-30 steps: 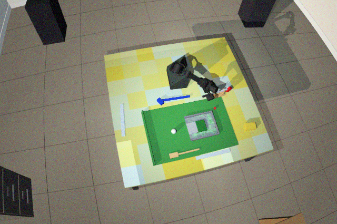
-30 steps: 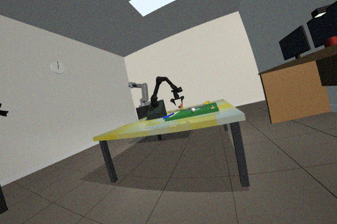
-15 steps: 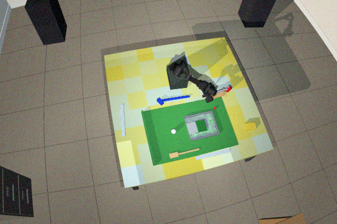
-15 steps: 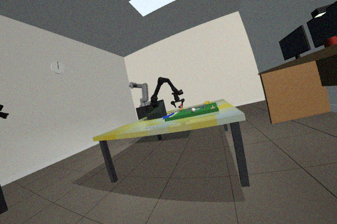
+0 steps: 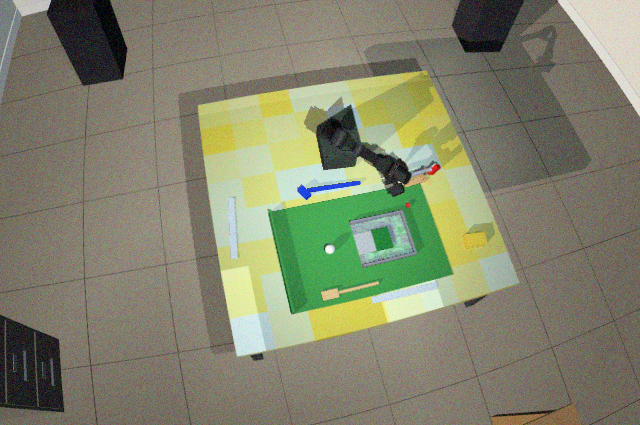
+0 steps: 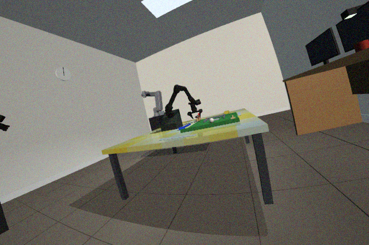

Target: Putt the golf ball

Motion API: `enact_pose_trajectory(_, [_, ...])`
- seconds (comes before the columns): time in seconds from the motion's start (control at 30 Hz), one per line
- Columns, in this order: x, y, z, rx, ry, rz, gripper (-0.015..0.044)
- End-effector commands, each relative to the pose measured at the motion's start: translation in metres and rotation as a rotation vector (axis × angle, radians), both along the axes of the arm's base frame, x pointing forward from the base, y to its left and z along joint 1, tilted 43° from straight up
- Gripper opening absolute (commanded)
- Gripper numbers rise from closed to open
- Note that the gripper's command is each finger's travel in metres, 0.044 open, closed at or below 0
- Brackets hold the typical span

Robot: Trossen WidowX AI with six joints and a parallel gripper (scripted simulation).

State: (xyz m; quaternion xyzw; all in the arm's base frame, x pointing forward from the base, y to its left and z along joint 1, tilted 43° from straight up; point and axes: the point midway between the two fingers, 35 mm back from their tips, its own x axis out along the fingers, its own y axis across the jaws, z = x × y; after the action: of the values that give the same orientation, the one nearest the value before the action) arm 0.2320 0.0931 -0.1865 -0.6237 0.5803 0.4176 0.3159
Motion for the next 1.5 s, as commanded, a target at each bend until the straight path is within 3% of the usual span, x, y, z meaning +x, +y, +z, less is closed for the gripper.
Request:
enact_pose_trajectory(0.0, [-0.003, -0.007, -0.007, -0.008, 0.009, 0.003, 0.0440])
enact_pose_trajectory(0.3, [-0.003, -0.010, -0.010, -0.009, 0.009, 0.003, 0.0440])
enact_pose_trajectory(0.83, [-0.001, -0.008, -0.008, -0.003, 0.004, -0.001, 0.0020])
enact_pose_trajectory(1.17, [0.000, 0.001, 0.001, -0.002, 0.004, 0.000, 0.0000])
enact_pose_trajectory(1.47, [-0.001, 0.053, 0.055, 0.001, 0.005, -0.001, 0.0000])
